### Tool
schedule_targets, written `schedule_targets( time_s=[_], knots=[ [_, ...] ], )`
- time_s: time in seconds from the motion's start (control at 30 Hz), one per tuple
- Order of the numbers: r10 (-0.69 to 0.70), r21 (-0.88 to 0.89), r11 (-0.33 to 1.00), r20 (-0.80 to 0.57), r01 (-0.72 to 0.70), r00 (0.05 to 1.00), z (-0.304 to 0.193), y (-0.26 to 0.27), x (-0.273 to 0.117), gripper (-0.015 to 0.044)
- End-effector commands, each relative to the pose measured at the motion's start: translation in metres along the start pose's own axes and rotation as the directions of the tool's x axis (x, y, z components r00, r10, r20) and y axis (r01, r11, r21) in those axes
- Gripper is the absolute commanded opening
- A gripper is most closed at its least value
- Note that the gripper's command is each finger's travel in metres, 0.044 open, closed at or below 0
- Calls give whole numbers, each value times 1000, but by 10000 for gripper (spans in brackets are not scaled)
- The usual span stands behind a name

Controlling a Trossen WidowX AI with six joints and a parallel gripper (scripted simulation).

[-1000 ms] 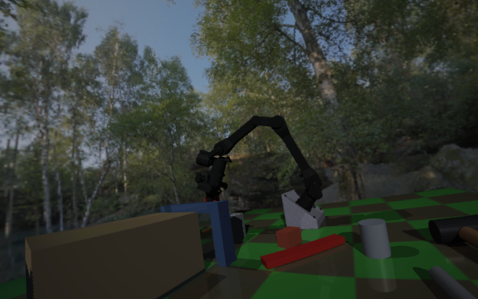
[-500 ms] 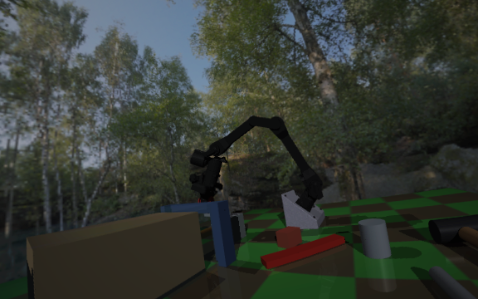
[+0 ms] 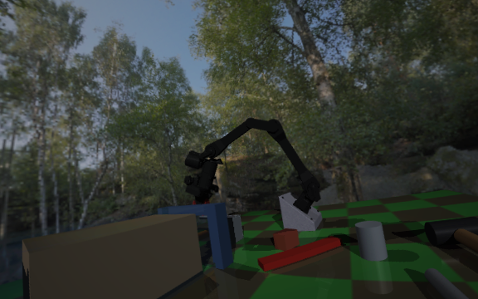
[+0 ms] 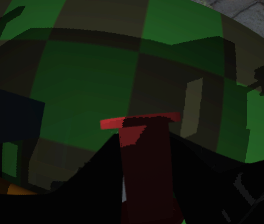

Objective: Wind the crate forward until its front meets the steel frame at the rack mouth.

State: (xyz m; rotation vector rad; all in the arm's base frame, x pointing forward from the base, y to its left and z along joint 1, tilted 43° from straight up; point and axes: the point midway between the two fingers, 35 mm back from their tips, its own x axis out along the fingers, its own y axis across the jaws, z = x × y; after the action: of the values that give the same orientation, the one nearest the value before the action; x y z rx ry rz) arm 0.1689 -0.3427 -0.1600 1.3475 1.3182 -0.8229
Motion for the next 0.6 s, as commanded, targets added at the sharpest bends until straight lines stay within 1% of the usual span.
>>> schedule_targets(
  time_s=[0.0, 0.57],
  knots=[
    [43, -26, 999, -7, -43, 999, -2, 27, 1, 0],
    [45, -26, 999, -8, -45, 999, -6, 50, -1, 0]
  ],
)
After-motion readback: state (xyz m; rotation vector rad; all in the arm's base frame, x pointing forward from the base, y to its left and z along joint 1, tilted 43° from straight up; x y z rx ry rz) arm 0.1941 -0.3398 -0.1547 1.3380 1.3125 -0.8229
